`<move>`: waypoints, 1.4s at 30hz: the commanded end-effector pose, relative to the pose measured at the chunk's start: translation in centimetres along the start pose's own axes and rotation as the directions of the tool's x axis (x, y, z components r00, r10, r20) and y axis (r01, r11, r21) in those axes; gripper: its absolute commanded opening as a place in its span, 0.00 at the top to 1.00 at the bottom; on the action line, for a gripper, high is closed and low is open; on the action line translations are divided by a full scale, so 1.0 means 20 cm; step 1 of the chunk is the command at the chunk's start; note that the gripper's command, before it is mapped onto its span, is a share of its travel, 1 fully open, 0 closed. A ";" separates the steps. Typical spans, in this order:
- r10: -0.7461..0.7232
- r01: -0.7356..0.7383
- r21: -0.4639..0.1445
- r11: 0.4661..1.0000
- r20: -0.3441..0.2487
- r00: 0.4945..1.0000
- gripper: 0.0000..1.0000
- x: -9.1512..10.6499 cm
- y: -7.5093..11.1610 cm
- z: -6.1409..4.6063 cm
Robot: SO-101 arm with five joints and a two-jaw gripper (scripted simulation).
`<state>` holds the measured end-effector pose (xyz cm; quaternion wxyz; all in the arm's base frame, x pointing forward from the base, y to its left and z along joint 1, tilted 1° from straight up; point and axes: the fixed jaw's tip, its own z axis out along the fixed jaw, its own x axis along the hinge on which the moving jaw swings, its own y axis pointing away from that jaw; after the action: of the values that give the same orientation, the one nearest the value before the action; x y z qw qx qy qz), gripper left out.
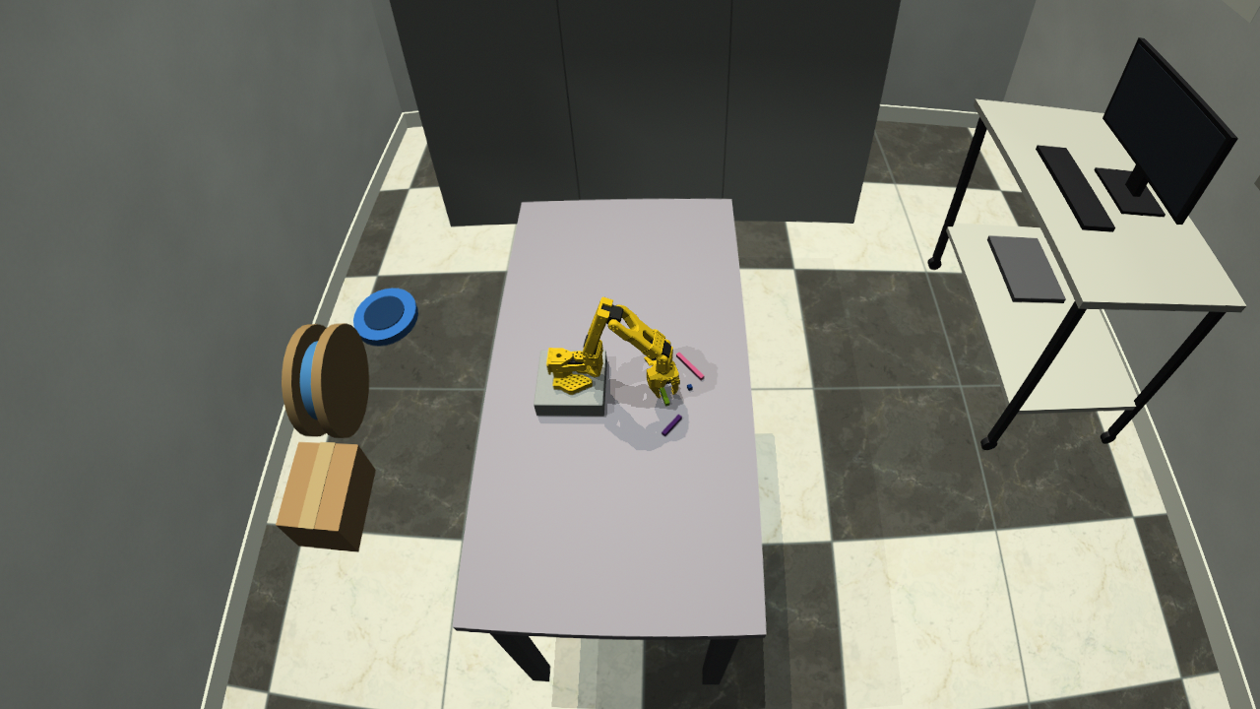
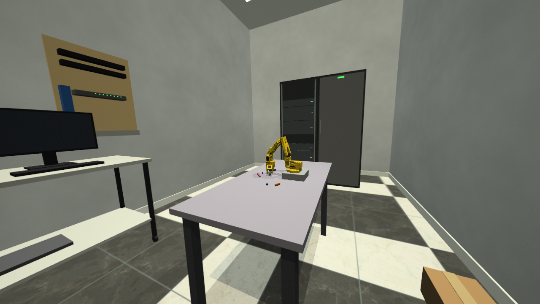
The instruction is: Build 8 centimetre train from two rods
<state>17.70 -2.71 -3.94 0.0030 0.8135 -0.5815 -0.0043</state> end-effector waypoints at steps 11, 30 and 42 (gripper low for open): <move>0.010 -0.009 -0.017 1.000 0.010 1.000 0.81 0.00 0.02 0.02; 0.010 -0.009 -0.017 1.000 0.010 1.000 0.88 0.00 0.02 0.02; 0.010 -0.009 -0.017 1.000 0.010 1.000 0.95 0.00 0.02 0.02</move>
<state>17.69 -2.71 -3.97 0.0032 0.8135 -0.5815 -0.0046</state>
